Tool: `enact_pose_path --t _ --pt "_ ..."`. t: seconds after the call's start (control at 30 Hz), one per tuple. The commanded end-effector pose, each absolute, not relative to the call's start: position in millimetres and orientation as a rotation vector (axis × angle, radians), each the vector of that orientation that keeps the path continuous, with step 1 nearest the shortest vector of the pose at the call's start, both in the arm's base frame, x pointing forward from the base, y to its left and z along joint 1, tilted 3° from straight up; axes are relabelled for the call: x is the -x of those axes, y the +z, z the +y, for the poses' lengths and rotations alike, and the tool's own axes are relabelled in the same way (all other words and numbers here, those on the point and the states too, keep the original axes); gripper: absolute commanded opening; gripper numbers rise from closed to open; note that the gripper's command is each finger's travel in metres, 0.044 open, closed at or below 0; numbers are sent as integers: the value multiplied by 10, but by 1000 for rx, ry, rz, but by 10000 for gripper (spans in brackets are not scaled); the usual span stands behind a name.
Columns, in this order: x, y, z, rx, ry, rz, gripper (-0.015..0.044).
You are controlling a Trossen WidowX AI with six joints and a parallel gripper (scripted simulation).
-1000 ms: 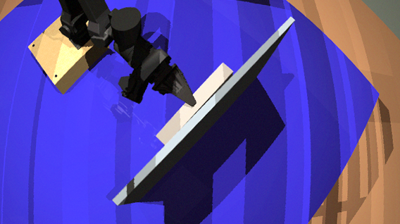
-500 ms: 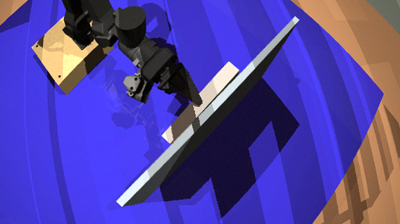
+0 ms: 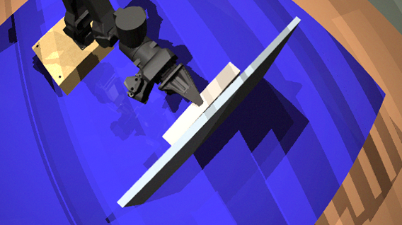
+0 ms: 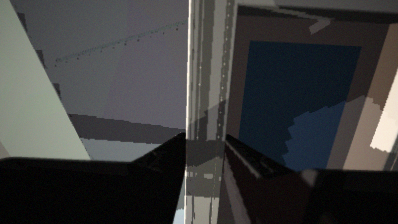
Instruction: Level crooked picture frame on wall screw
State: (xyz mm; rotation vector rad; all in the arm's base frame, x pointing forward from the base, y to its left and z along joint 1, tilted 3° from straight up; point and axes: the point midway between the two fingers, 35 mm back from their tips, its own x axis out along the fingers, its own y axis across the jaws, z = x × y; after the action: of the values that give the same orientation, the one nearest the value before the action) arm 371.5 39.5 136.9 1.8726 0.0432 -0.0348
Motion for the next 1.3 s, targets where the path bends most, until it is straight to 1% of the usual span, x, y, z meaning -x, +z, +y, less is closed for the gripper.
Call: enact_pose_path --t 0.0,1.27 --pt "-3722 1410 395 -1875 -20 31 0" --pt "-3719 1317 425 -1872 -25 39 0"
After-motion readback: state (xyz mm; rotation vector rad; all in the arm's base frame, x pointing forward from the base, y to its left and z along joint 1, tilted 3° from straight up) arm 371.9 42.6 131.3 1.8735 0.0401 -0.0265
